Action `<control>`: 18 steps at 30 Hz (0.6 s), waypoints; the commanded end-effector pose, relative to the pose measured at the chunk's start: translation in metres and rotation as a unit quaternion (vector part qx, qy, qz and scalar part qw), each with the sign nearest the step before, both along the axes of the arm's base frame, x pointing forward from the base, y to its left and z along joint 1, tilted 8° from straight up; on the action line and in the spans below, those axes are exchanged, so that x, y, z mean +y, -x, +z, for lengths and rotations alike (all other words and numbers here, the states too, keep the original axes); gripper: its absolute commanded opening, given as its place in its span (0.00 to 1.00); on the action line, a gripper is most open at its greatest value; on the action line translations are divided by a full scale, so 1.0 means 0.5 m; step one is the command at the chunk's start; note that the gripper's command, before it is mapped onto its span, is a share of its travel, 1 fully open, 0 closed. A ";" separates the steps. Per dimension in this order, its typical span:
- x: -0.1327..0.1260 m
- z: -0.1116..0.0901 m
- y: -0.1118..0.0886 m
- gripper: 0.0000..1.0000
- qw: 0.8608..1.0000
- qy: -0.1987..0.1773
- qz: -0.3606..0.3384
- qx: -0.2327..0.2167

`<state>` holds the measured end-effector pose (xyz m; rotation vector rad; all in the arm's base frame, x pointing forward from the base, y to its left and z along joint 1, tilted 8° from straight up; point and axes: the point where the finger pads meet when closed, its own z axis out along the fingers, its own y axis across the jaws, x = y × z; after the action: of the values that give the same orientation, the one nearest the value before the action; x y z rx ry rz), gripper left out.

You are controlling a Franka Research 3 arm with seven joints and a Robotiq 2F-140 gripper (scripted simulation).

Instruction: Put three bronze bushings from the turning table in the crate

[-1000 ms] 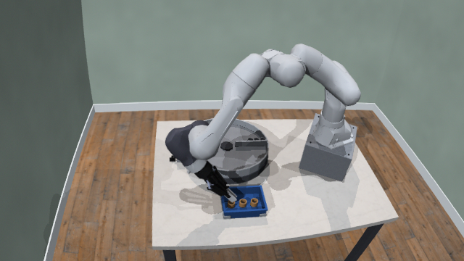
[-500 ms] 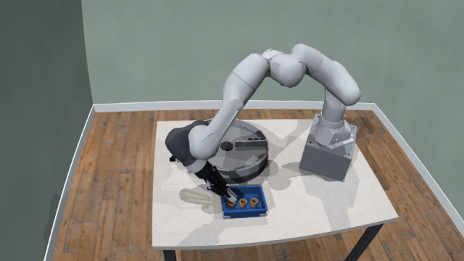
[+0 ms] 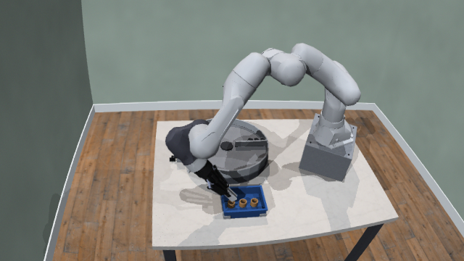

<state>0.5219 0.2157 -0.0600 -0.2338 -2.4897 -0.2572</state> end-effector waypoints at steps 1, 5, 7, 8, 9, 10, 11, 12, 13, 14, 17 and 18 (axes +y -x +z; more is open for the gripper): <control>-0.002 0.021 -0.001 0.07 1.000 -0.001 0.001 -0.001; -0.007 0.054 0.002 0.07 1.000 -0.001 0.001 -0.001; -0.007 0.054 0.002 0.07 1.000 -0.001 0.001 -0.001; -0.008 0.064 0.003 0.07 1.000 -0.001 0.001 -0.001; -0.009 0.073 0.004 0.07 1.000 -0.001 0.001 -0.001; -0.010 0.083 0.004 0.07 1.000 -0.001 0.001 -0.001; -0.011 0.093 0.005 0.07 1.000 -0.001 0.001 -0.001; -0.012 0.102 0.006 0.07 1.000 -0.001 0.001 -0.001; -0.014 0.111 0.007 0.07 1.000 -0.001 0.001 -0.001; -0.015 0.120 0.007 0.07 1.000 -0.001 0.001 -0.001; -0.017 0.142 0.009 0.07 1.000 -0.001 0.001 -0.001; -0.018 0.148 0.010 0.07 1.000 -0.001 0.001 -0.001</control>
<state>0.5223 0.2068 0.0048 -0.2250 -2.5075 -0.2597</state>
